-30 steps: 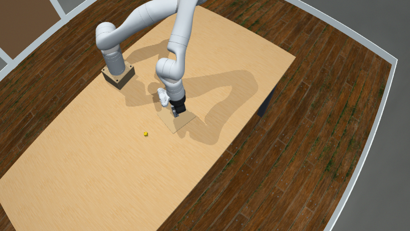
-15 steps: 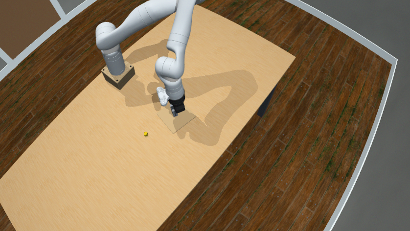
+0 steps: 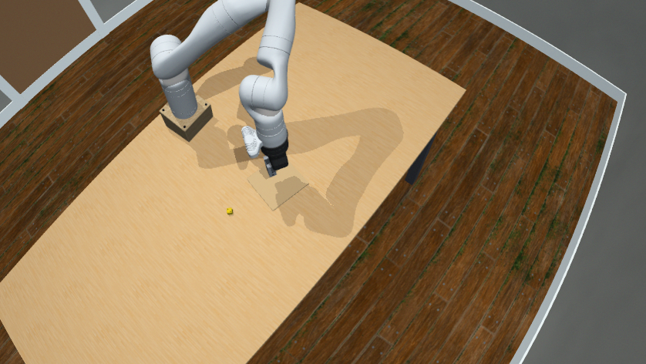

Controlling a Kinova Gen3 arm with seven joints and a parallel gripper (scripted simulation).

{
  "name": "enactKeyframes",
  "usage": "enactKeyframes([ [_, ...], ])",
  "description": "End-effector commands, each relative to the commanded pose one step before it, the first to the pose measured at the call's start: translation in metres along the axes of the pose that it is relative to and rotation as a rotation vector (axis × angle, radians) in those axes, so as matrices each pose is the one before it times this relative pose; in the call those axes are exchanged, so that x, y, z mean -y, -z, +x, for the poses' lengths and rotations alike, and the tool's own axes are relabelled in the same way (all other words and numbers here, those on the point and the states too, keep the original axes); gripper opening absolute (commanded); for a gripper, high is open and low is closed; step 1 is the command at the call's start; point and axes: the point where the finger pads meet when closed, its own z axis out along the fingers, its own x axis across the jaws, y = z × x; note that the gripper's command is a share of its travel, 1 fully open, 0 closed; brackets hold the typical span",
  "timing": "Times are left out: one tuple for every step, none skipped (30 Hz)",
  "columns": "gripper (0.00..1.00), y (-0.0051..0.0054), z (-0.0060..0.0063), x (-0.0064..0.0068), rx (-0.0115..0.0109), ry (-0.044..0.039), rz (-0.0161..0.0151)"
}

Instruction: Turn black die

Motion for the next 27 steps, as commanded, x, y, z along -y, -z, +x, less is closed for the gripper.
enactKeyframes([
  [0.34,0.01344,-0.00057,-0.0081,0.00573,0.00938,-0.01958],
  [0.34,0.00404,0.0,0.0,0.0,0.00001,-0.00001],
  [0.34,0.00377,0.0,0.0,0.0,0.0,0.0],
  [0.34,0.00346,0.00001,0.00001,-0.00001,-0.00002,0.00002],
  [0.34,0.00313,-0.00001,-0.00001,0.00001,0.00003,-0.00002],
  [0.34,0.00276,0.0,0.00001,0.0,-0.00001,0.00001],
  [0.34,0.00238,0.0,0.0,0.0,0.00001,-0.00001],
  [0.34,0.00198,0.0,0.00001,-0.00001,-0.00002,0.00001],
  [0.34,0.0016,-0.00001,-0.00001,0.00001,0.00002,-0.00001],
  [0.34,0.0,0.0,0.0,0.0,0.0,0.0],
  [0.34,0.0,0.0,0.0,0.0,0.0,0.0],
  [0.34,0.00122,0.0,0.0,0.0,0.0,0.0],
  [0.34,0.00087,0.0,0.00001,0.0,-0.00001,0.00001],
  [0.34,0.00056,0.0,0.00001,0.0,-0.00001,0.00001],
  [0.34,0.0003,0.0,0.0,0.0,-0.00001,0.0],
  [0.34,0.00012,0.0,0.0,0.0,0.0,0.0],
  [0.34,0.00002,0.0,0.0,0.0,0.0,0.0],
  [0.34,0.0,0.0,0.0,0.0,0.0,0.0],
  [0.34,0.0,0.0,0.0,0.0,0.0,0.0],
  [0.34,0.0,0.0,0.0,0.0,0.0,0.0],
  [0.34,0.0,0.0,0.0,0.0,0.0,0.0],
  [0.34,0.0,0.0,0.0,0.0,0.0,0.0],
  [0.34,0.0,0.0,0.0,0.0,0.0,0.0],
  [0.34,-0.00008,0.0,-0.00008,0.0,0.00017,0.0],
  [0.34,-0.00046,0.00001,-0.00047,0.0,0.00095,0.0],
  [0.34,-0.00094,0.00003,-0.00097,-0.00001,0.00195,0.0],
  [0.34,0.0,0.0,0.0,0.0,0.0,0.0],
])
